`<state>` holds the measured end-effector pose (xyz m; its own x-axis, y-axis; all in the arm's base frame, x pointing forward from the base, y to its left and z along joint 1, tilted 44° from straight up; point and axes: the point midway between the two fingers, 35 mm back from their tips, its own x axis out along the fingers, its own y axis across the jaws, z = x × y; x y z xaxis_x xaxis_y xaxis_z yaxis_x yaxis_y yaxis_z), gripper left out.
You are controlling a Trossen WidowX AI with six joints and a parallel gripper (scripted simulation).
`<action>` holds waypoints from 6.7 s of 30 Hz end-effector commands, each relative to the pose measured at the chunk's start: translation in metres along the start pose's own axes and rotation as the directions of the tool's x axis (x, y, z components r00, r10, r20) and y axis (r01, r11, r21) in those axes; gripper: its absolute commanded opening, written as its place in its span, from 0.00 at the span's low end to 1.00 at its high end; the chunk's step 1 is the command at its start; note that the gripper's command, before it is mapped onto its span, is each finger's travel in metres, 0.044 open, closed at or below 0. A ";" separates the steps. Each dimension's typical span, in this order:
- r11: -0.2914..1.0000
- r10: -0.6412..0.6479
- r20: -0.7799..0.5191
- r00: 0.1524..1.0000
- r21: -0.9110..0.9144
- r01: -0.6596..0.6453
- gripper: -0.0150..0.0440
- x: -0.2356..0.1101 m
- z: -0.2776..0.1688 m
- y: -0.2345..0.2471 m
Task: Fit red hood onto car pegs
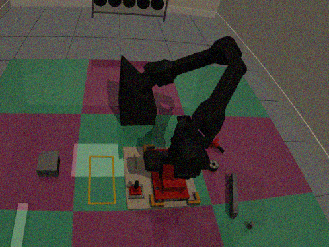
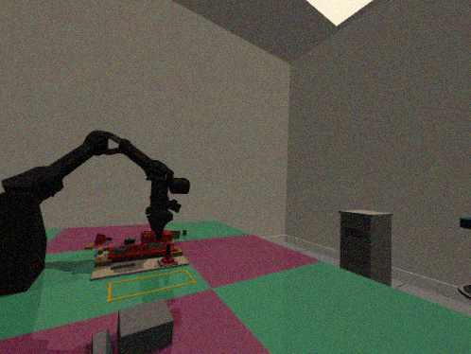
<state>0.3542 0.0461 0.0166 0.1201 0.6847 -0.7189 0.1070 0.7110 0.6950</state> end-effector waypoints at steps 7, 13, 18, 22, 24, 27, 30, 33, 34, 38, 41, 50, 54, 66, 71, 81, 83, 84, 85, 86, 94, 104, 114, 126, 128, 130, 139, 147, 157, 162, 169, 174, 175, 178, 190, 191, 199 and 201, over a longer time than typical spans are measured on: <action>1.000 0.006 -0.001 1.000 0.007 -0.006 0.25 0.004 0.000 0.000; 1.000 0.006 -0.001 1.000 0.007 -0.006 0.25 0.007 0.000 0.000; 1.000 0.006 -0.001 1.000 0.007 -0.006 0.25 0.009 0.000 0.000; 1.000 0.006 -0.001 1.000 0.007 -0.006 0.25 0.010 0.000 0.000; 1.000 0.006 -0.001 1.000 0.007 -0.006 0.25 0.011 0.000 0.000; 1.000 0.006 -0.001 1.000 0.006 -0.006 0.25 0.011 0.000 0.000; 1.000 0.006 -0.001 1.000 0.006 -0.006 0.25 0.011 0.000 0.000; 1.000 0.005 -0.001 1.000 0.006 -0.005 0.25 0.009 0.000 0.000; 1.000 0.005 -0.001 1.000 0.006 -0.005 0.25 0.009 0.000 0.000; 1.000 0.005 0.000 1.000 0.005 -0.005 0.25 0.007 0.000 0.000; 1.000 0.004 0.000 1.000 0.005 -0.004 0.25 0.006 0.000 0.000; 1.000 0.004 0.001 1.000 0.004 -0.004 0.25 0.003 0.000 0.000; 1.000 0.004 0.002 1.000 0.005 -0.004 0.25 0.004 0.000 0.000; 1.000 0.007 0.006 1.000 0.009 -0.007 0.25 0.005 -0.001 0.000; 1.000 0.008 0.006 1.000 0.010 -0.008 0.25 0.005 -0.002 0.000; 1.000 0.008 0.006 1.000 0.010 -0.008 0.25 0.005 -0.002 0.000; 1.000 0.008 0.007 1.000 0.010 -0.008 0.25 0.005 -0.001 0.000; 1.000 0.008 0.007 1.000 0.010 -0.008 0.25 0.005 -0.001 0.000; 1.000 0.008 0.007 1.000 0.010 -0.008 0.25 0.005 -0.001 0.000; 1.000 0.008 0.007 1.000 0.010 -0.008 0.25 0.005 -0.001 0.000; 1.000 0.008 0.007 1.000 0.010 -0.008 0.25 0.005 -0.001 0.000; 1.000 0.008 0.006 1.000 0.010 -0.008 0.25 0.005 -0.002 0.000; 1.000 0.008 0.006 1.000 0.010 -0.008 0.25 0.007 -0.002 0.000; 1.000 0.008 0.006 1.000 0.010 -0.008 0.25 0.012 -0.002 0.000; 1.000 0.008 0.006 1.000 0.010 -0.008 0.25 0.013 -0.002 0.000; 1.000 0.008 0.006 1.000 0.010 -0.008 0.25 0.014 -0.002 0.000; 1.000 0.008 0.006 1.000 0.009 -0.008 0.25 0.017 -0.002 0.000; 1.000 0.008 0.006 1.000 0.008 -0.008 0.25 0.020 -0.002 0.000; 1.000 0.005 0.008 1.000 0.002 -0.005 0.43 0.019 -0.001 0.000; 1.000 0.005 0.008 1.000 0.002 -0.005 0.65 0.019 -0.001 0.000; 1.000 0.005 0.008 1.000 0.002 -0.005 0.97 0.019 -0.001 0.000; 1.000 0.004 0.007 1.000 0.002 -0.004 1.00 0.014 0.000 0.000; 1.000 0.003 0.006 1.000 0.002 -0.003 1.00 0.010 0.000 0.000; 1.000 0.001 0.000 1.000 0.002 -0.001 1.00 -0.013 0.002 -0.001; 1.000 0.003 -0.010 1.000 0.002 -0.003 1.00 -0.053 0.001 -0.001; 1.000 0.003 -0.010 1.000 0.002 -0.003 1.00 -0.053 0.001 -0.001; 1.000 0.003 -0.010 1.000 0.002 -0.003 1.00 -0.053 0.001 -0.001; 1.000 0.003 -0.010 1.000 0.002 -0.003 1.00 -0.053 0.001 -0.001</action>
<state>0.3487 0.0098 0.0539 0.1127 0.6922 -0.7129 0.1139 0.7037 0.7013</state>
